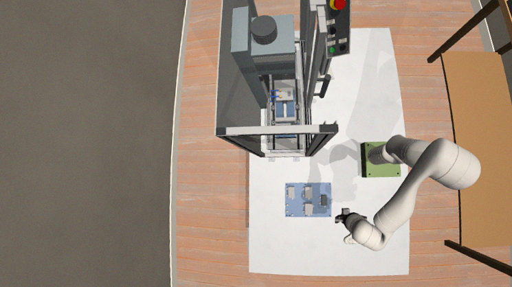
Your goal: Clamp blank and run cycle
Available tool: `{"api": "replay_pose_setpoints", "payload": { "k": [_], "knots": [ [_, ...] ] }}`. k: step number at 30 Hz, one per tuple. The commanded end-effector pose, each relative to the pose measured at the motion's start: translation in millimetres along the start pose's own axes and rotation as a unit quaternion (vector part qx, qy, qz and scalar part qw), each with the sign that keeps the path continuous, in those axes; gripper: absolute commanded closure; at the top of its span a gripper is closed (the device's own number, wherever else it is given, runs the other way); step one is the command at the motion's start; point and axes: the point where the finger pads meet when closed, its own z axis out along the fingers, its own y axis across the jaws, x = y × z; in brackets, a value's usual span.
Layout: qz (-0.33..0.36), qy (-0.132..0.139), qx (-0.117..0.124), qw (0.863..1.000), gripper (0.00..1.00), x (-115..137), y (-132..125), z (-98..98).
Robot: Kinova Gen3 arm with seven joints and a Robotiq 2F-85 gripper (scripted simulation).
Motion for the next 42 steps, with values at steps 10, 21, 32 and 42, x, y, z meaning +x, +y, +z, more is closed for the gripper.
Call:
{"api": "replay_pose_setpoints", "payload": {
  "k": [10,21,32,42],
  "knots": [
    [-0.026,0.001,-0.001,1.0,0.9,2.0,-2.7,-1.3],
    [-0.118,0.002,-0.002,0.993,0.9,3.4,-4.2,-1.6],
    [-0.228,0.002,-0.003,0.974,0.9,3.1,-3.8,-1.5],
    [-0.228,0.002,-0.003,0.974,0.9,3.1,-3.8,-1.5]
  ]
}}
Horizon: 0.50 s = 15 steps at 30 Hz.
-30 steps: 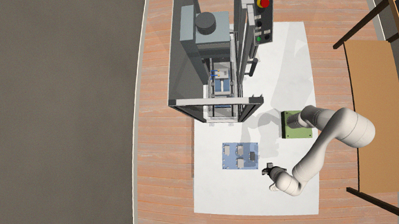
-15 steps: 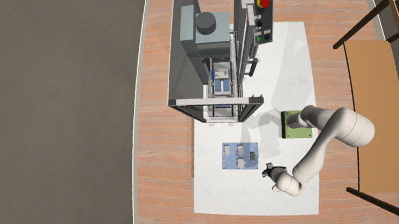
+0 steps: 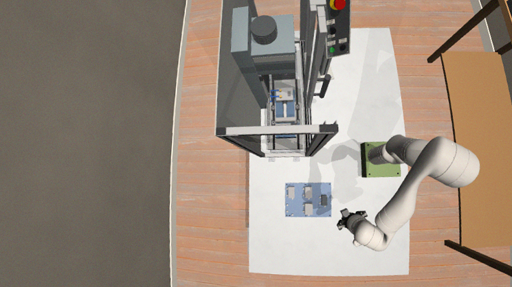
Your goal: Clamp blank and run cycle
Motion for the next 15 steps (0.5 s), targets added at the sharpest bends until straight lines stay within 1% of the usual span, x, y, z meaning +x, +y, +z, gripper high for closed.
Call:
{"api": "replay_pose_setpoints", "payload": {
  "k": [1,3,6,15],
  "knots": [
    [-0.003,0.001,0.0,1.0,0.9,0.2,0.3,-0.1],
    [-0.046,0.001,-0.001,0.999,0.9,0.1,0.3,-0.2],
    [-0.115,0.002,0.0,0.993,0.9,0.0,0.2,0.2],
    [-0.115,0.002,0.0,0.993,0.9,0.0,0.2,0.2]
  ]
}}
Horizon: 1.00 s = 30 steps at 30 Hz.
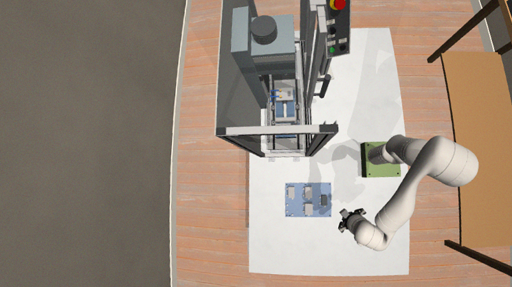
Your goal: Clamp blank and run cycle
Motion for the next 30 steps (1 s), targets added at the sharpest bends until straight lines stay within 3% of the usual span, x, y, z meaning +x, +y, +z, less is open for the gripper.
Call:
{"api": "replay_pose_setpoints", "payload": {
  "k": [1,8,20,25,30],
  "knots": [
    [-0.003,0.002,0.0,1.0,0.9,-0.1,0.1,0.2],
    [-0.056,0.002,0.0,0.998,0.9,-0.1,-0.1,0.4],
    [-0.056,0.002,0.0,0.998,0.9,-0.1,-0.1,0.4],
    [-0.166,0.002,0.0,0.986,0.9,-0.6,0.2,0.2],
    [-0.166,0.002,0.0,0.986,0.9,-0.6,0.2,0.2]
  ]
}}
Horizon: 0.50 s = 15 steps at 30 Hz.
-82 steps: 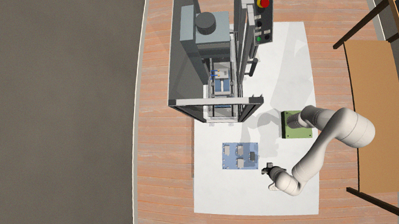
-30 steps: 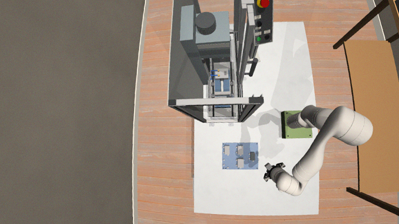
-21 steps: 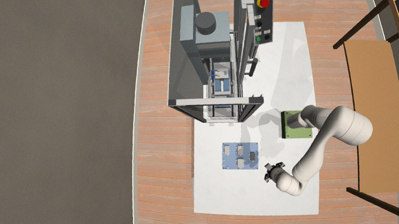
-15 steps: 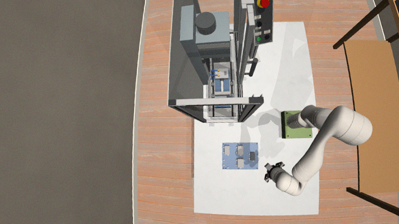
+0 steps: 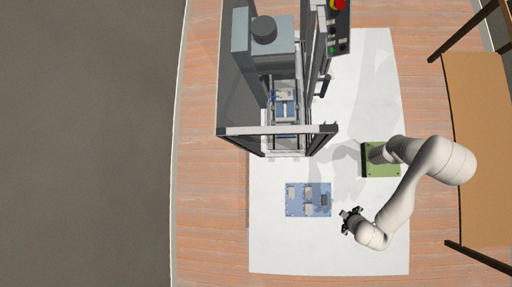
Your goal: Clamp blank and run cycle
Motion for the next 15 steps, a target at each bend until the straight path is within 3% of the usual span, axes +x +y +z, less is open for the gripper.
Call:
{"api": "replay_pose_setpoints", "payload": {
  "k": [1,7,12,15],
  "knots": [
    [-0.006,0.001,0.0,1.0,0.9,-1.6,-0.2,0.1],
    [-0.006,0.001,0.0,1.0,0.9,-1.6,-0.2,0.1],
    [-0.118,0.001,0.0,0.993,0.9,-1.5,-0.4,0.3],
    [-0.118,0.001,0.0,0.993,0.9,-1.5,-0.4,0.3]
  ]
}}
